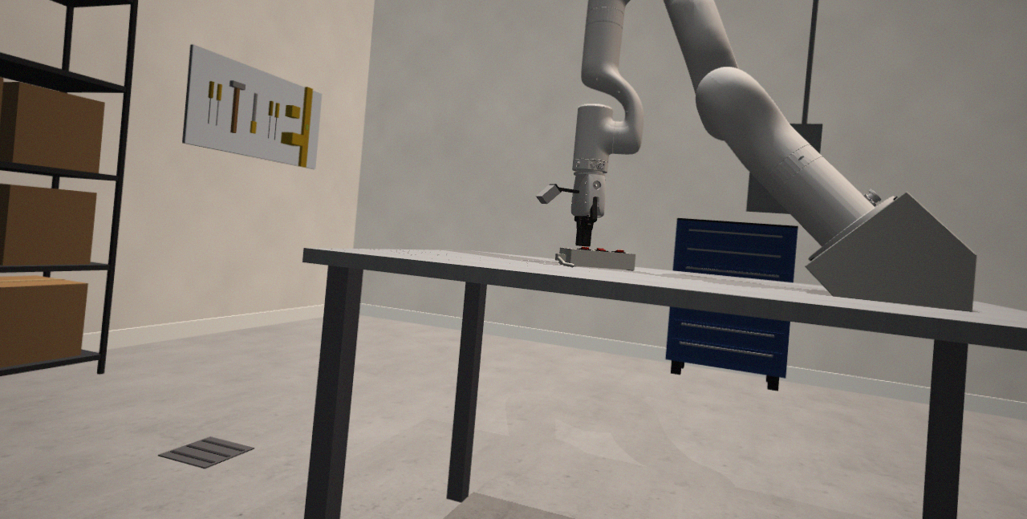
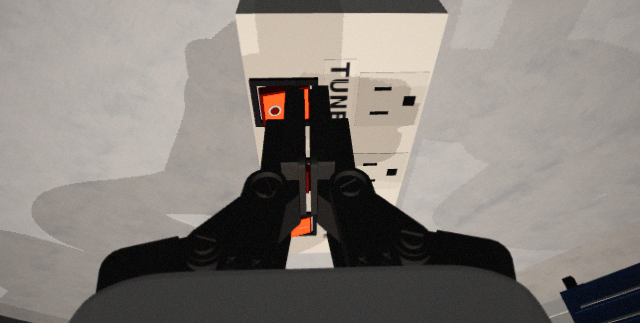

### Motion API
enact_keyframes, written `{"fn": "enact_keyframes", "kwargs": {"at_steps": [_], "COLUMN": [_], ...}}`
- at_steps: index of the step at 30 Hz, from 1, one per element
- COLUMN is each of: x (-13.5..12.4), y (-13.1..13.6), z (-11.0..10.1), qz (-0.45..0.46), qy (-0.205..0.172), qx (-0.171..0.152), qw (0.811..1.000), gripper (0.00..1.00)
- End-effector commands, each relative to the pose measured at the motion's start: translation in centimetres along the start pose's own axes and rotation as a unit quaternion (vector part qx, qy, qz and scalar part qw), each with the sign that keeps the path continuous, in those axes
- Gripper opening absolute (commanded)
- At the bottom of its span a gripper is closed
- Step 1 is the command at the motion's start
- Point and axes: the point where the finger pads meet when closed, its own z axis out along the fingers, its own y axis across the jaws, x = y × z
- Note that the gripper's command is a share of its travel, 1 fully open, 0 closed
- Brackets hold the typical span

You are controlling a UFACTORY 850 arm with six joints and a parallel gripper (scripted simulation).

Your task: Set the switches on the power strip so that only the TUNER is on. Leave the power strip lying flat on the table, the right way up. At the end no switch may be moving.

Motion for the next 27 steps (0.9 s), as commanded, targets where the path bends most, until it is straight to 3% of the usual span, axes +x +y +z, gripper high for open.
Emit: {"fn": "enact_keyframes", "kwargs": {"at_steps": [1,27], "x": [0.1,0.1], "y": [0.1,0.1], "z": [-0.6,-3.2], "qz": [0.000,0.000], "qy": [-0.003,-0.003], "qx": [0.001,0.001], "qw": [1.000,1.000], "gripper": [0.00,0.00]}}
